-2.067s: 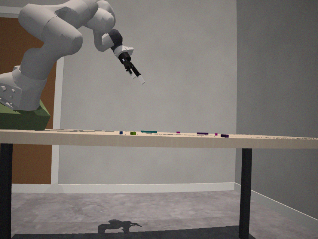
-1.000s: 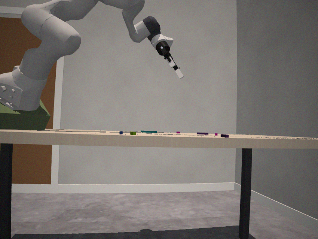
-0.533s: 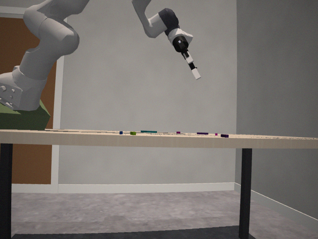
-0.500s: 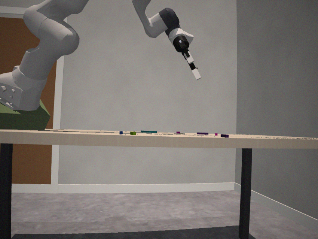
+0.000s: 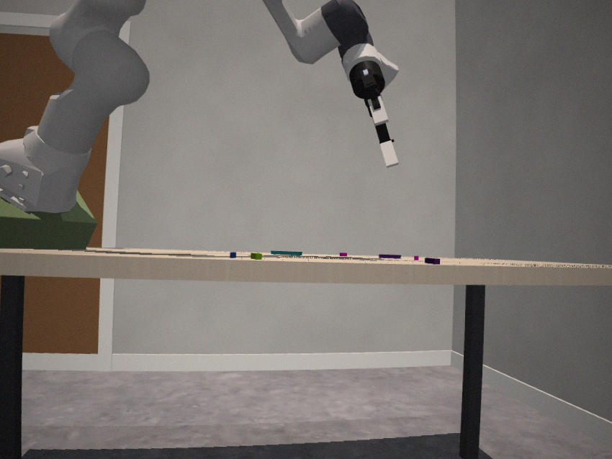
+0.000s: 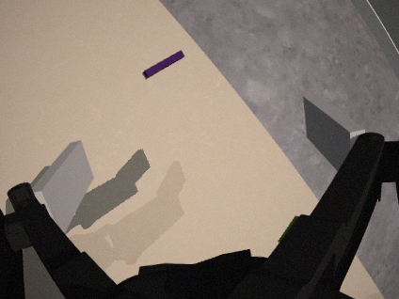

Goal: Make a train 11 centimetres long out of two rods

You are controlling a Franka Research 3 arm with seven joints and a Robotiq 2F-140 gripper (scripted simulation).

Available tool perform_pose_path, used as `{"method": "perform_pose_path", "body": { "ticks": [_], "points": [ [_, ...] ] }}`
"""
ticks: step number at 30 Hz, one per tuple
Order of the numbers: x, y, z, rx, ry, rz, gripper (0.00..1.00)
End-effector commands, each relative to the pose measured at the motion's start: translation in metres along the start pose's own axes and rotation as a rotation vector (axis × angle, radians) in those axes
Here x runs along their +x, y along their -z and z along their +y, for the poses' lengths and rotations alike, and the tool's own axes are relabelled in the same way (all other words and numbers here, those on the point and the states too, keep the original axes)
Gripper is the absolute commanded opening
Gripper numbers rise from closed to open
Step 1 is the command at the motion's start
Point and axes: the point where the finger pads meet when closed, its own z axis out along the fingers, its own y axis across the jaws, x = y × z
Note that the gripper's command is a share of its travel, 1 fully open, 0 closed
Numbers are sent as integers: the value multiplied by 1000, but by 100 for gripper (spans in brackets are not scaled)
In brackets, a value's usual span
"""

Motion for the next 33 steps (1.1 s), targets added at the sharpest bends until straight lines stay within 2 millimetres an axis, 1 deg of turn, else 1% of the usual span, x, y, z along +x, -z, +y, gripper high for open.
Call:
{"method": "perform_pose_path", "body": {
  "ticks": [1,2,3,7,9,10,11,12,13,14,15,16,18,19,20,21,22,23,24,25,26,27,28,29,30,31,32,33],
  "points": [
    [1,-12,8,23,118,-2,100],
    [-8,-36,31,27,140,-32,100],
    [-12,-45,40,30,149,-44,100],
    [-33,-80,73,48,187,-93,100],
    [-34,-83,75,50,190,-96,100],
    [-50,-101,93,66,212,-123,100],
    [-59,-110,101,76,224,-137,100],
    [-66,-117,107,85,234,-147,100],
    [-66,-117,107,85,234,-147,100],
    [-83,-130,120,106,255,-169,100],
    [-83,-130,120,106,255,-169,100],
    [-101,-142,130,130,275,-188,100],
    [-101,-142,130,130,275,-188,100],
    [-119,-152,139,156,294,-204,100],
    [-119,-152,139,156,294,-204,100],
    [-136,-159,145,182,313,-217,100],
    [-136,-159,145,182,313,-217,100],
    [-153,-165,149,209,330,-227,100],
    [-153,-165,149,209,330,-227,100],
    [-169,-170,152,237,347,-234,100],
    [-169,-170,152,237,347,-234,100],
    [-183,-173,154,264,362,-238,100],
    [-183,-173,154,264,362,-238,100],
    [-197,-174,154,290,376,-241,100],
    [-197,-174,154,290,376,-241,100],
    [-209,-175,154,315,389,-241,100],
    [-209,-175,154,315,389,-241,100],
    [-221,-175,153,338,401,-239,100]
  ]
}}
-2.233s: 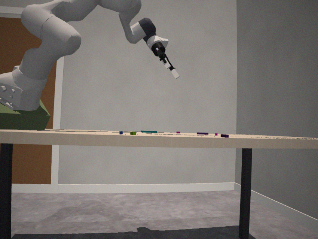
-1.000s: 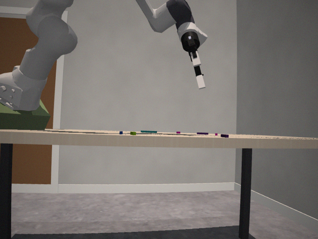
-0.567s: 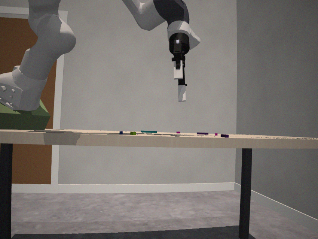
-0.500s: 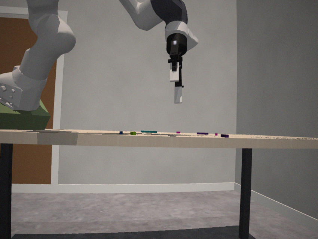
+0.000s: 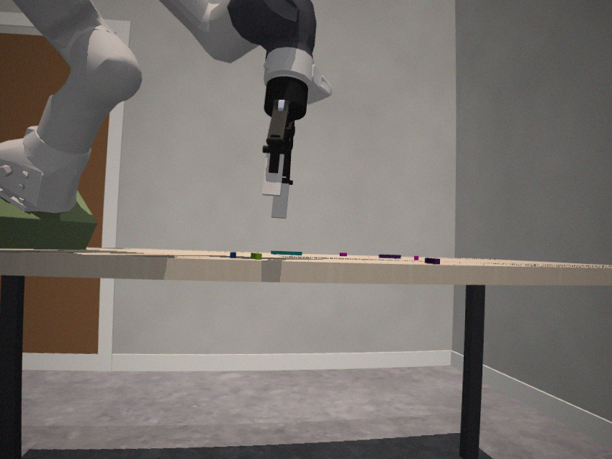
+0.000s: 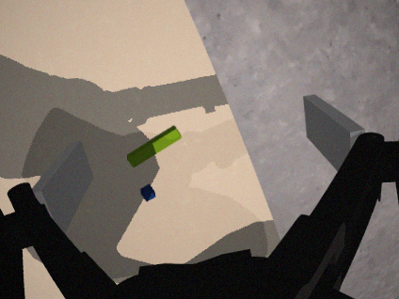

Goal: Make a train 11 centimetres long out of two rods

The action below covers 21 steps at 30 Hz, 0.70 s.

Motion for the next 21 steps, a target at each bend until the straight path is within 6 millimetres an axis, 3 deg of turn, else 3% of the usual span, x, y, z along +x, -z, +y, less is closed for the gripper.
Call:
{"method": "perform_pose_path", "body": {
  "ticks": [1,10,21],
  "points": [
    [-11,-5,-5,40,124,17,100],
    [-55,-14,-32,145,199,53,100],
    [-60,-14,-37,160,210,62,100]
  ]
}}
